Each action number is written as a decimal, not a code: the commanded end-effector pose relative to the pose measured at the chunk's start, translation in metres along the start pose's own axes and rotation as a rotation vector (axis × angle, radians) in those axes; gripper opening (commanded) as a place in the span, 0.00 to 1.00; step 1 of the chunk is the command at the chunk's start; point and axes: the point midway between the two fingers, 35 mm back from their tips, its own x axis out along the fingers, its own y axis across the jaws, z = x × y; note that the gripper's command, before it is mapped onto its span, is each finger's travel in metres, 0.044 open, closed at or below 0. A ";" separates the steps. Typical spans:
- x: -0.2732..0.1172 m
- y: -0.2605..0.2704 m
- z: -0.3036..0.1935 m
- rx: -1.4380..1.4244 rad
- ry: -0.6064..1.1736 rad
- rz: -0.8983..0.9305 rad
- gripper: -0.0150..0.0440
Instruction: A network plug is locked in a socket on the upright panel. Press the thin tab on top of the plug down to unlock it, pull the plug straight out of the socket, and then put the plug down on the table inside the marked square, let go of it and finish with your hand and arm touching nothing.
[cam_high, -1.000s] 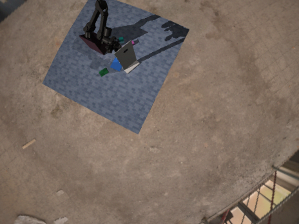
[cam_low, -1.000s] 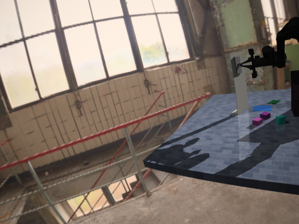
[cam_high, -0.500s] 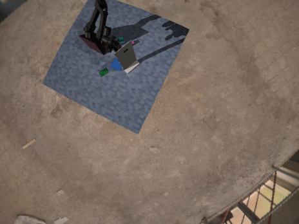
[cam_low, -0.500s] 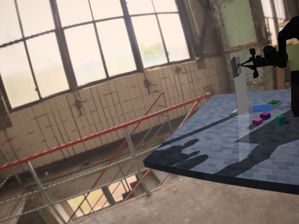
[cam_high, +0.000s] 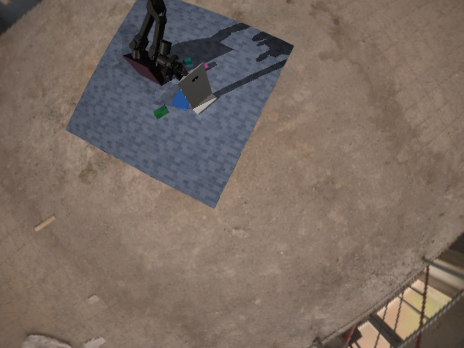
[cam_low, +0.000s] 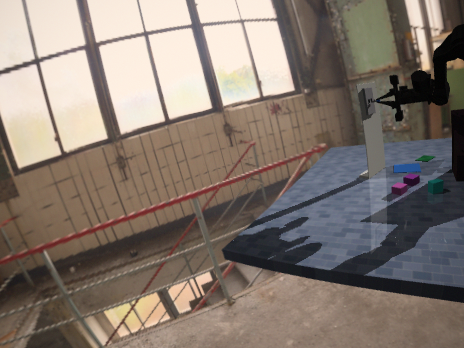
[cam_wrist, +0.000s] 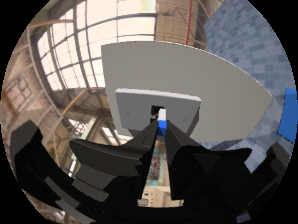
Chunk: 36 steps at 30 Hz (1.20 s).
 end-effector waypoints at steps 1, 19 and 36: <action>-0.003 0.001 -0.001 0.003 0.003 0.002 0.25; -0.014 0.001 -0.002 0.003 0.002 0.001 0.25; -0.024 0.001 -0.003 0.003 0.002 0.001 0.25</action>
